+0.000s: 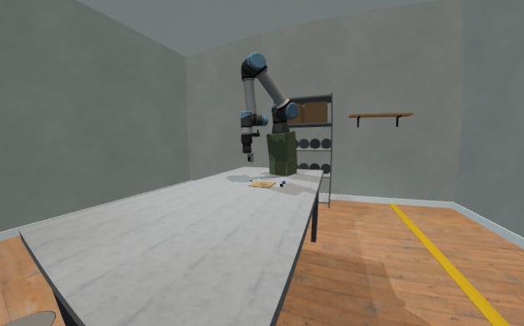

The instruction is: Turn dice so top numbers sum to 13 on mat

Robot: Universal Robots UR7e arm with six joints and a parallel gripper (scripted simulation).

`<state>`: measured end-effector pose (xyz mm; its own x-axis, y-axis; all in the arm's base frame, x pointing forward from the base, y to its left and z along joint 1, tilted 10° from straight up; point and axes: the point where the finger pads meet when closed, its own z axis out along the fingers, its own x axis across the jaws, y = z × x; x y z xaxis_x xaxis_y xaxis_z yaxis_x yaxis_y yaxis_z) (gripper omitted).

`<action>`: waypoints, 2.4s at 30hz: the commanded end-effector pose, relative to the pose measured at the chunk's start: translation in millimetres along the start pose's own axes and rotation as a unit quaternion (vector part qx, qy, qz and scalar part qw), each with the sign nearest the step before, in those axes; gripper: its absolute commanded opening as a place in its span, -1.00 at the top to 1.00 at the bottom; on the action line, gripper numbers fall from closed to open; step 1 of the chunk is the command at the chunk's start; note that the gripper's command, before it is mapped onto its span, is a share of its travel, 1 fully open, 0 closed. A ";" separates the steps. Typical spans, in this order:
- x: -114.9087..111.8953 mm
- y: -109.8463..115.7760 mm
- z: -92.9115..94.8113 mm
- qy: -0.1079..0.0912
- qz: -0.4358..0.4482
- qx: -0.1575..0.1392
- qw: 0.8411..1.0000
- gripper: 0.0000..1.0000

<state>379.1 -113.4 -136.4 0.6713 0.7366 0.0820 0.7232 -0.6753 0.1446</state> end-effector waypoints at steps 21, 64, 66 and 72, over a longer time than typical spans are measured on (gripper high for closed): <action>0.1 0.4 5.3 0.000 0.000 -0.001 1.000 -1.00; 0.1 0.9 114.3 0.000 0.000 -0.001 1.000 -1.00; 0.1 0.9 114.4 0.000 0.000 -0.001 1.000 -1.00; 0.1 0.9 114.4 0.000 0.000 -0.001 1.000 -1.00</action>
<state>397.9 -118.0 -249.5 0.6715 0.7365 0.0821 0.7231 -0.6754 0.1446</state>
